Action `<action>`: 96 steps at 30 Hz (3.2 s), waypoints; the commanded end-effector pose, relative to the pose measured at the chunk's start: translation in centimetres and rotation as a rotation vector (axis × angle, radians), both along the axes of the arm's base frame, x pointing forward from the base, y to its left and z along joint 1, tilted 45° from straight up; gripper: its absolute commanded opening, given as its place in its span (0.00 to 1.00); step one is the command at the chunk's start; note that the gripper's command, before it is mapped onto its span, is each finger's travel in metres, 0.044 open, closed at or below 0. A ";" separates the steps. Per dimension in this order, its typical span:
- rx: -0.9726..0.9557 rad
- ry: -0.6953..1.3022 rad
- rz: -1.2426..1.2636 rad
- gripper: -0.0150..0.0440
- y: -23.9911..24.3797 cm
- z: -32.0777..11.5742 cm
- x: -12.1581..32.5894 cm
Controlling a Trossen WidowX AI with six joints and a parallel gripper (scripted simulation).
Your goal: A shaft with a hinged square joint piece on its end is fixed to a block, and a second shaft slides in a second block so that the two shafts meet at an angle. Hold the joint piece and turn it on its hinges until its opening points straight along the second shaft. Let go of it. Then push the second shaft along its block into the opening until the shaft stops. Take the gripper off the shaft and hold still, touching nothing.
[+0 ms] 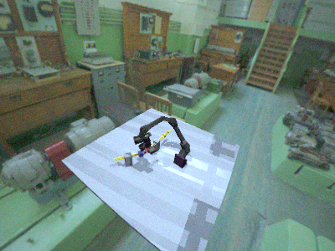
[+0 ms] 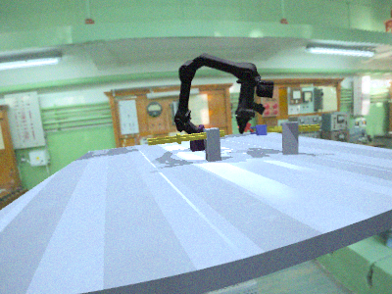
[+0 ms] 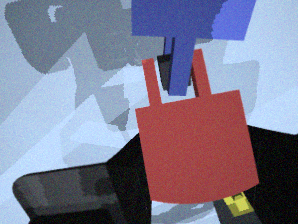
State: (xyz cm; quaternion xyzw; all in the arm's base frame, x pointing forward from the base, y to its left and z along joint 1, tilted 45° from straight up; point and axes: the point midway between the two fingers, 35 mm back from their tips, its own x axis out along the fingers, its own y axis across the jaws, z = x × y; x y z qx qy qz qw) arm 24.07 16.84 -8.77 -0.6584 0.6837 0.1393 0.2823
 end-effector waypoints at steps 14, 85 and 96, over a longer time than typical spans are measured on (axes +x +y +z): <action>0.004 0.001 0.002 0.25 0.0 0.0 0.0; 0.437 0.177 0.223 0.50 -1.9 -0.8 1.3; 0.437 0.177 0.223 0.90 -1.9 -0.8 1.3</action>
